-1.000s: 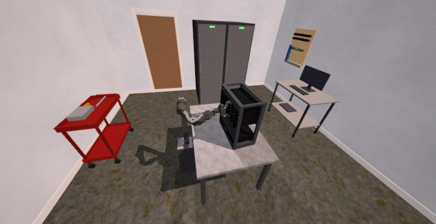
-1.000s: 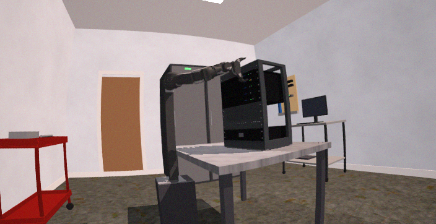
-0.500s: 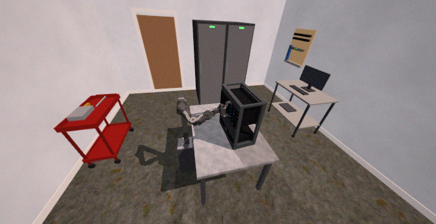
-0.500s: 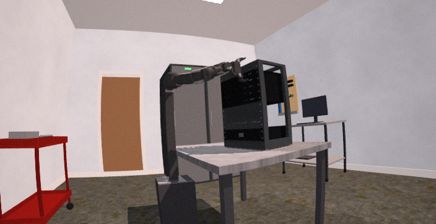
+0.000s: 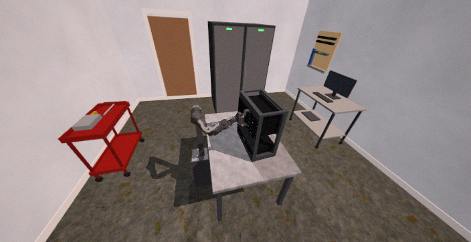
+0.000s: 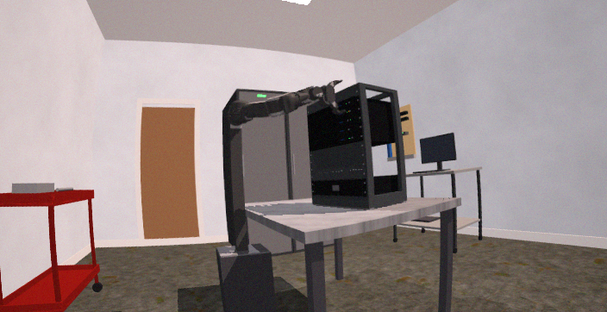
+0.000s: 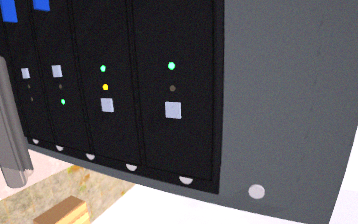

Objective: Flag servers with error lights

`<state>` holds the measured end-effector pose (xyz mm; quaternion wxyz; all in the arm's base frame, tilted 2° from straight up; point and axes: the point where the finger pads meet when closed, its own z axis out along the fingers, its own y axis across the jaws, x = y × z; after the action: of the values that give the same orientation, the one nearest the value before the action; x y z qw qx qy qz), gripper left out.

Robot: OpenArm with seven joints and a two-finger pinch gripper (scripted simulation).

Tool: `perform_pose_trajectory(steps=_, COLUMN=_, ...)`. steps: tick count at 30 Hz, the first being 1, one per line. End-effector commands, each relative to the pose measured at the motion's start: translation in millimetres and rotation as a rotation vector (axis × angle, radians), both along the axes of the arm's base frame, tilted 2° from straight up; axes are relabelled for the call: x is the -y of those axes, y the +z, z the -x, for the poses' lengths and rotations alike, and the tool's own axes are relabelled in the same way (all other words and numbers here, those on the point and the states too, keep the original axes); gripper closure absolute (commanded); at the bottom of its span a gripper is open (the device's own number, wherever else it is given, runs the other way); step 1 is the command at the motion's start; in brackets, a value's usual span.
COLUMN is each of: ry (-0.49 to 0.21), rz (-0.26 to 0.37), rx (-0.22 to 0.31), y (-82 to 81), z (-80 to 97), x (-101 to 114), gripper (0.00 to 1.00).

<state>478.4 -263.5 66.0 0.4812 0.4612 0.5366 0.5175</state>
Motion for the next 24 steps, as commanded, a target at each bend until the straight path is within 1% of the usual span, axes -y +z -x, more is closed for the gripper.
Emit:
perform_pose_trajectory(steps=1, ry=0.004, rz=0.002, rx=-0.008, y=-2.0, z=-0.3, x=-1.1, gripper=0.00)
perform_pose_trajectory(steps=19, ry=0.004, rz=0.002, rx=-0.008, y=-2.0, z=-0.3, x=-1.1, gripper=0.00)
perform_pose_trajectory(steps=20, ry=0.004, rz=0.002, rx=-0.008, y=-2.0, z=-0.3, x=-1.1, gripper=1.00)
perform_pose_trajectory(steps=24, ry=0.004, rz=0.002, rx=-0.008, y=-2.0, z=-0.3, x=-1.1, gripper=1.00)
